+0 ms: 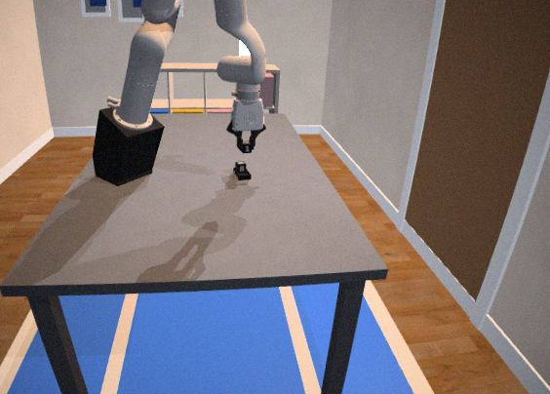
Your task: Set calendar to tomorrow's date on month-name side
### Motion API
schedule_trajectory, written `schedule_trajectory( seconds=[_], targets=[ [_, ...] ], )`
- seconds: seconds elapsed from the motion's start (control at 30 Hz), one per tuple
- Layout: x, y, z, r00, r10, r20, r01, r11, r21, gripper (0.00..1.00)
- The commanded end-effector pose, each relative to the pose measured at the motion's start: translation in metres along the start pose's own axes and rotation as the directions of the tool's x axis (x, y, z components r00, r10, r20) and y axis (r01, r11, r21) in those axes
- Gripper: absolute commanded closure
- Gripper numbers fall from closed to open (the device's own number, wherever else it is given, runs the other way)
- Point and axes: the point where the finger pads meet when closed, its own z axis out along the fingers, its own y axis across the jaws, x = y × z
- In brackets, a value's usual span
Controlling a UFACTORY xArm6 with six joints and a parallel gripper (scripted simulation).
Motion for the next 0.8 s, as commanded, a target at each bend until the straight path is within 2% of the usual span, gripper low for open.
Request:
schedule_trajectory(
  seconds=[0.0,0.5,0.77],
  targets=[
    [0.027,0.002,-0.004,1.000,0.006,0.018,-0.006,1.000,-0.011,0.71],
    [0.027,0.002,-0.004,1.000,0.006,0.018,-0.006,1.000,-0.011,0.71],
    [0.027,0.002,0.008,1.000,0.006,0.018,-0.006,1.000,-0.012,0.71]
  ],
)
